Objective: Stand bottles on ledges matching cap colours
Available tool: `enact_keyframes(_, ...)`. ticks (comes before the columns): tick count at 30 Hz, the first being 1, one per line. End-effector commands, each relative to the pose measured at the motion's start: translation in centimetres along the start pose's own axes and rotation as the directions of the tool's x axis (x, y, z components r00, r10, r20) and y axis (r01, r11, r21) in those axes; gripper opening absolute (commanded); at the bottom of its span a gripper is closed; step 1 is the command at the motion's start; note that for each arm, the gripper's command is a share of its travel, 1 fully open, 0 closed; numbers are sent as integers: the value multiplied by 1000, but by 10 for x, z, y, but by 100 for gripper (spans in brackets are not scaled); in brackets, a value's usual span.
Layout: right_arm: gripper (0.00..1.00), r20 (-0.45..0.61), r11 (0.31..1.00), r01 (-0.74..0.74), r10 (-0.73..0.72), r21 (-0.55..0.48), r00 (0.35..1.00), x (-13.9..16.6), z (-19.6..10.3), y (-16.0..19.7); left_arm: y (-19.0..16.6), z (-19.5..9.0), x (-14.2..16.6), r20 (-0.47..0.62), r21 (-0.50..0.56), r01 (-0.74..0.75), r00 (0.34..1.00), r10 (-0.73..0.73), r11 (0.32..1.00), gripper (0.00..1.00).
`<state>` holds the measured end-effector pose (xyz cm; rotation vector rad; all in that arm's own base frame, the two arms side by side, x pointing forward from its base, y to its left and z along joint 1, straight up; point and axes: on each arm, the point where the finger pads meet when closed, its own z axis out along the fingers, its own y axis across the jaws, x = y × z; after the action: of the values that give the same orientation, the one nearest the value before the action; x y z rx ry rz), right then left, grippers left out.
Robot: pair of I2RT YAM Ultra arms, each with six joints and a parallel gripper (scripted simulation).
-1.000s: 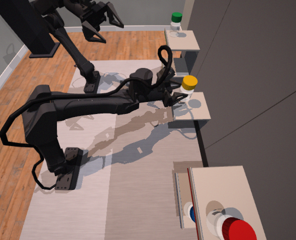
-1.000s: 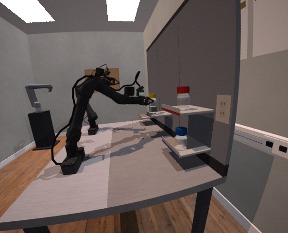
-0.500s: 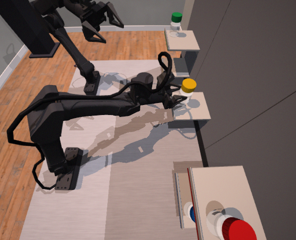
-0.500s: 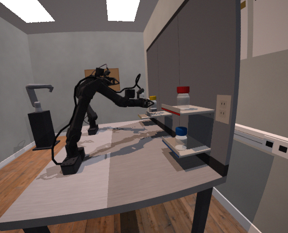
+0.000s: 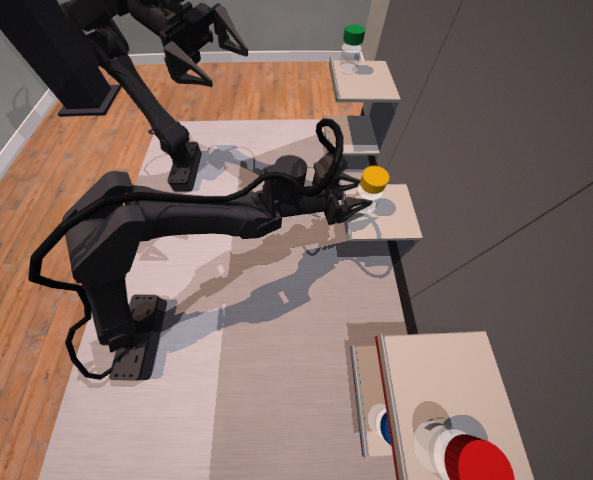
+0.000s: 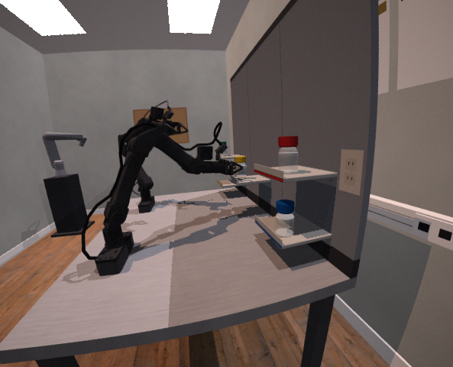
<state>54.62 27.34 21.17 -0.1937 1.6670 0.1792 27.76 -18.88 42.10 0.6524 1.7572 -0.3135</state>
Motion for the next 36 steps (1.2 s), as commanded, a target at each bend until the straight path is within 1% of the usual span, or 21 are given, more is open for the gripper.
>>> enact_keyframes(1, 50, 60, 1000, -14, 14, 0, 998, -14, 2, -6, 4, -7, 1, 4, -11, 7, 1000, -7, 1000, 100)
enact_keyframes(3, 50, 73, 1000, -18, 18, 0, 997, -21, 1, -6, 4, -7, 1, 4, -11, 7, 1000, -7, 1000, 100)
enact_keyframes(15, 50, 73, 1000, -23, 22, 1, 997, -21, 0, -3, 4, -7, 1, 4, -11, 7, 1000, -7, 1000, 100)
enact_keyframes(16, 50, 103, 1000, -25, 25, -5, 994, -32, -2, -5, 4, -7, 1, 4, -11, 7, 1000, -7, 1000, 100)
enact_keyframes(18, 50, 97, 1000, -20, 20, -6, 995, -23, -3, -7, 4, -7, 1, 4, -11, 7, 1000, -7, 1000, 100)
enact_keyframes(19, 50, 64, 1000, -12, 12, -3, 998, -9, -2, -8, 4, -7, 1, 4, -11, 7, 1000, -7, 1000, 100)
enact_keyframes(20, 50, 53, 1000, -11, 11, 9, 999, -4, -2, -11, 4, -7, 1, 4, -11, 7, 1000, -7, 1000, 100)
enact_keyframes(24, 50, 63, 1000, -15, 14, 8, 998, -10, -1, -11, 4, -7, 1, 4, -11, 7, 1000, -7, 1000, 100)
enact_keyframes(32, 50, 63, 1000, -14, 14, 7, 998, -10, -1, -10, 4, -7, 1, 4, -11, 7, 1000, -7, 1000, 100)
enact_keyframes(35, 84, 63, 1000, -15, 14, 7, 998, -10, -1, -10, 4, -7, 1, 4, -11, 7, 1000, -7, 1000, 100)
enact_keyframes(36, 88, 63, 1000, -15, 14, 7, 998, -10, -1, -10, 4, -7, 1, 4, -11, 7, 1000, -7, 1000, 100)
